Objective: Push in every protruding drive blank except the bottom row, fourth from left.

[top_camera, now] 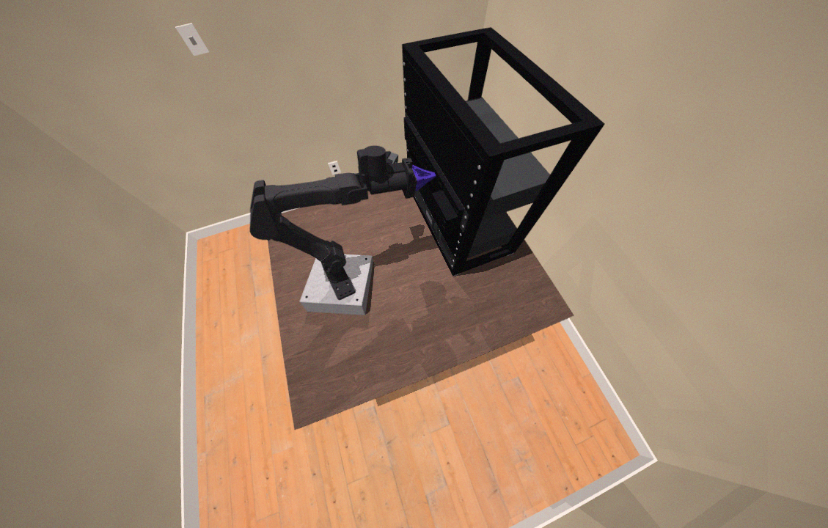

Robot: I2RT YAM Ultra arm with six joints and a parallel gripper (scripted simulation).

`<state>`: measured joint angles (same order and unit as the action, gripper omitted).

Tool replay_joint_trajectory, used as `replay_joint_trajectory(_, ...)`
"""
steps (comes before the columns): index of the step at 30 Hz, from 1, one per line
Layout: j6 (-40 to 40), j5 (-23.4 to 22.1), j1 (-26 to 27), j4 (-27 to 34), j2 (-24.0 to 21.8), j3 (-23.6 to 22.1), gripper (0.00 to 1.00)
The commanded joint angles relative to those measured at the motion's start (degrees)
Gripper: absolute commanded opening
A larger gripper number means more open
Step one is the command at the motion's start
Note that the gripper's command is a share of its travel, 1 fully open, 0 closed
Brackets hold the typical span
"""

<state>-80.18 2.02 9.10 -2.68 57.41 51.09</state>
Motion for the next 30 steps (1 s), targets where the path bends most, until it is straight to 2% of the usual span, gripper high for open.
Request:
replay_joint_trajectory(1, -0.1, -1.6, -0.9, -6.7, 1.4, 3.7, 0.00)
replay_joint_trajectory(25, -0.1, -1.5, -0.9, -6.6, 1.4, 3.7, 0.00)
replay_joint_trajectory(30, -0.1, -1.5, -0.9, -5.9, 0.0, 3.1, 0.00)
